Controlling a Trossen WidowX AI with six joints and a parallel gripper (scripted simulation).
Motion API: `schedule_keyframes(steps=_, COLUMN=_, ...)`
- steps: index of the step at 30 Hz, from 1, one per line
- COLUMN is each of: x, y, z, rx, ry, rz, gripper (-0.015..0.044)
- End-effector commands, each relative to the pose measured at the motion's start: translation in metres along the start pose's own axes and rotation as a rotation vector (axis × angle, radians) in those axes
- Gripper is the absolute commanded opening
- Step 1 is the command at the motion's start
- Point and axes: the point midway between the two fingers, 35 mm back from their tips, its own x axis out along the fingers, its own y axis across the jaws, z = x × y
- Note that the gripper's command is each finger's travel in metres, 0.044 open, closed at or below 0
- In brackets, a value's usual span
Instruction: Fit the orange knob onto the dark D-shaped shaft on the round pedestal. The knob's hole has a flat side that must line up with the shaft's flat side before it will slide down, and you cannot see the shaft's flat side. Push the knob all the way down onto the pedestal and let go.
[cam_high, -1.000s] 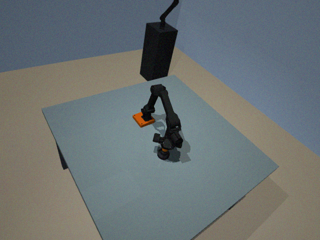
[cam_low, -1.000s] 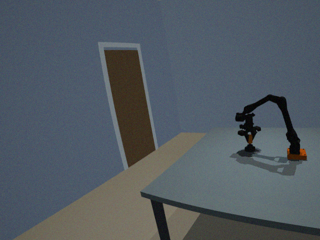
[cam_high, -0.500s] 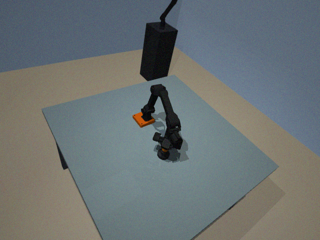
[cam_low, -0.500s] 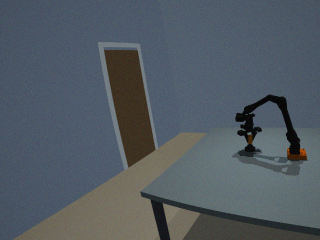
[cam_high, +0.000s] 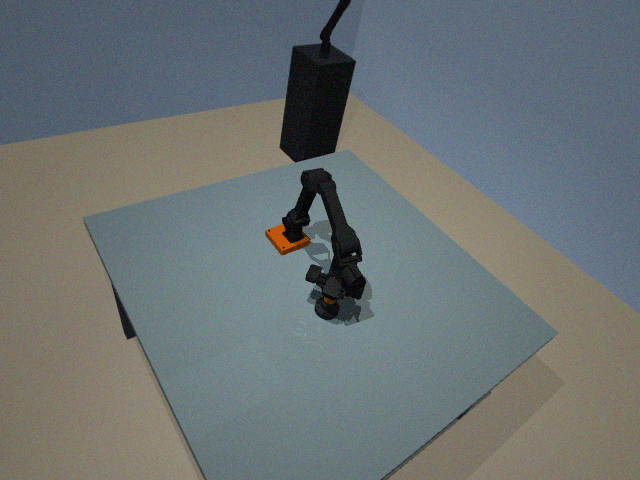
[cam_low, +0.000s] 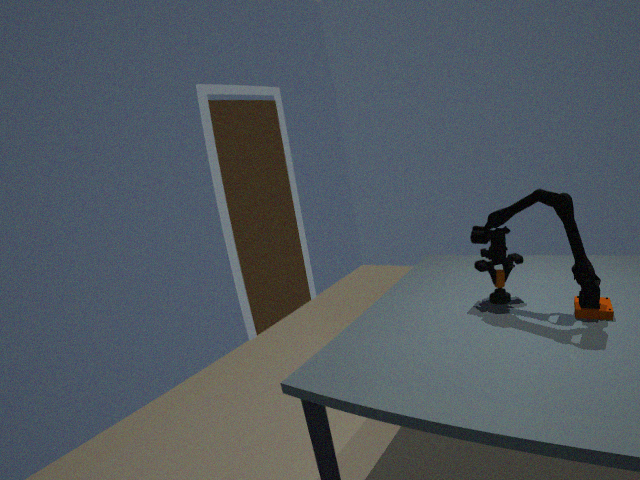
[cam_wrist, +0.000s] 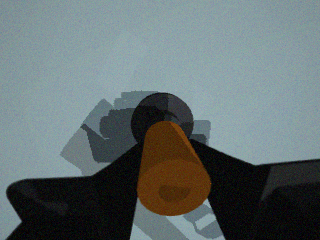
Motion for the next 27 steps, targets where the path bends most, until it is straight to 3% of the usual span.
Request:
schedule_keyframes(steps=1, x=-0.0008, y=0.0, z=0.0005, rx=0.007, ry=-0.002, rz=-0.001, gripper=0.0)
schedule_keyframes(steps=12, x=-0.0029, y=-0.0005, z=-0.0001, rx=0.216, ry=-0.002, rz=-0.001, gripper=0.0)
schedule_keyframes(steps=27, x=0.0009, y=-0.0005, z=0.0002, rx=0.216, ry=-0.002, rz=-0.001, gripper=0.0)
